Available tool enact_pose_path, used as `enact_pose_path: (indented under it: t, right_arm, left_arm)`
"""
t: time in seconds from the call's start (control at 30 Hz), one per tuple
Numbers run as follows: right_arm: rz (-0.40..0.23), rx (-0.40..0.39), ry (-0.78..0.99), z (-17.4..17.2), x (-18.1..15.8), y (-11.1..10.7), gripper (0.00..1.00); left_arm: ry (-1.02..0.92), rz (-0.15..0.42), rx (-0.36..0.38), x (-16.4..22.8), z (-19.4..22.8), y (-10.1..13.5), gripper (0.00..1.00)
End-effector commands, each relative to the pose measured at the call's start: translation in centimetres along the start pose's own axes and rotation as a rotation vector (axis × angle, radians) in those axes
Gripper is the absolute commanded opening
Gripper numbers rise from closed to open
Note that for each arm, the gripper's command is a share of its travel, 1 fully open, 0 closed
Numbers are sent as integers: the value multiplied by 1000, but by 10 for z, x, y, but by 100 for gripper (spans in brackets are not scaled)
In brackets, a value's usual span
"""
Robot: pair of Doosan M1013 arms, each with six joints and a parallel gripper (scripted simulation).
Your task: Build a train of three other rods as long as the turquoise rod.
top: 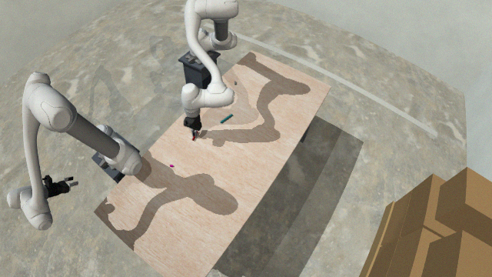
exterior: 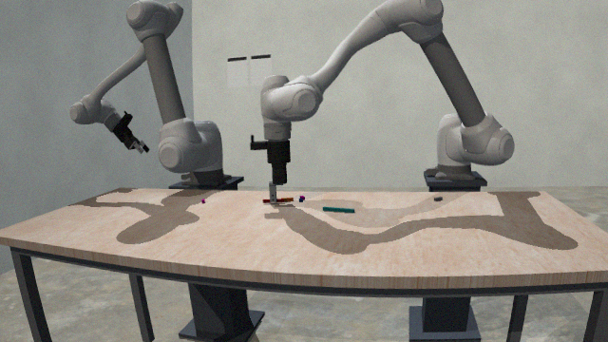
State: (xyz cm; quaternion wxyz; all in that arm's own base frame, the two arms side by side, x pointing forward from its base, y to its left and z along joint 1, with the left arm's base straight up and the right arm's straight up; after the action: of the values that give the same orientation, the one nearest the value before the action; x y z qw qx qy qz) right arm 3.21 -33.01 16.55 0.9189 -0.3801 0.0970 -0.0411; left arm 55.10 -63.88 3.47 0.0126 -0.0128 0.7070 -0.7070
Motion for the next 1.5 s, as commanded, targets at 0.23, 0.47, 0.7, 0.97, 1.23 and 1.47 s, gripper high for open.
enact_pose_path:
  t: [0.23, 0.47, 0.7, 0.97, 1.23, 1.47]
  right_arm:
    - [0, -1, 0, 0, 0, 0, 100]
    - [0, -1, 0, 0, 0, 0, 100]
    - [0, -1, 0, 0, 0, 0, 100]
    - [0, -1, 0, 0, 0, 0, 100]
    - [0, -1, 0, 0, 0, 0, 100]
    - [0, -1, 0, 0, 0, 0, 100]
  left_arm:
    - [0, 1, 1, 0, 0, 2, 24]
    - [0, 1, 1, 0, 0, 2, 24]
    - [0, 1, 1, 0, 0, 2, 24]
    - [0, 1, 1, 0, 0, 2, 24]
    - [0, 1, 1, 0, 0, 2, 24]
    - [0, 1, 1, 0, 0, 2, 30]
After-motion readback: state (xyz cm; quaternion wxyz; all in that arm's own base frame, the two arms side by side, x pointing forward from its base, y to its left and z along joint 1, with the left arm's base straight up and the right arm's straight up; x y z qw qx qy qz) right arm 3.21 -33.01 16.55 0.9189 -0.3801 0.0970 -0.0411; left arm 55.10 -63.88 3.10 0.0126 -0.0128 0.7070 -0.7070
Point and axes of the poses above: on each arm, the point where the finger pads meet when closed, its own y axis out along the fingers, its own x axis across the jaws, z = x × y, the point moved 1 cm from there along -y, back along the fingers, and after that the axes turned 15 degrees about y, right-handed, at the moved point
